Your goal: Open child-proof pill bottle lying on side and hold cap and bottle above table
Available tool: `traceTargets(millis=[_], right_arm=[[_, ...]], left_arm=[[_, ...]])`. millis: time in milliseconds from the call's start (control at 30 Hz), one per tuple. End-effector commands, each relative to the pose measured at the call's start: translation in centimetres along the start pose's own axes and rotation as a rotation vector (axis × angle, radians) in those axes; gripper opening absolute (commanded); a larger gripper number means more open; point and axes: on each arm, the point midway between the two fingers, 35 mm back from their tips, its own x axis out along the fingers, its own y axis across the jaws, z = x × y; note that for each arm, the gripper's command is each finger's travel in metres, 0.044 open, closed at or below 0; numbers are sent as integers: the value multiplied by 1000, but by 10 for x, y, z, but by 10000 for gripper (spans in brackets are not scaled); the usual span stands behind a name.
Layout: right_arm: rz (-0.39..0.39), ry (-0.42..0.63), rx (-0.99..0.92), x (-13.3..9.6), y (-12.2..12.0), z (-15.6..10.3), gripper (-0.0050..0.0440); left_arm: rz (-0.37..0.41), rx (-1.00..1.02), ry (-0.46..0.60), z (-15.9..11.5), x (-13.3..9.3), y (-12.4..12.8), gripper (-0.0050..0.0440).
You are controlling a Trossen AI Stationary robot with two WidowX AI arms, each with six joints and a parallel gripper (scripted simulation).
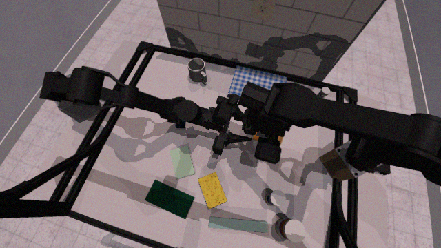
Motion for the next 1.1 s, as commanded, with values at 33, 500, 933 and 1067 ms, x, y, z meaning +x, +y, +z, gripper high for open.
traceTargets(millis=[33, 500, 933, 1067], right_arm=[[-3, -8, 2, 0, -1, 2, 0], [-3, -8, 2, 0, -1, 2, 0], [-3, -8, 2, 0, -1, 2, 0], [-3, -8, 2, 0, -1, 2, 0]], left_arm=[[-2, 3, 2, -3, 9, 0, 1], [-2, 3, 2, -3, 11, 0, 0], [-2, -120, 2, -3, 11, 0, 0], [-2, -229, 2, -3, 11, 0, 0]])
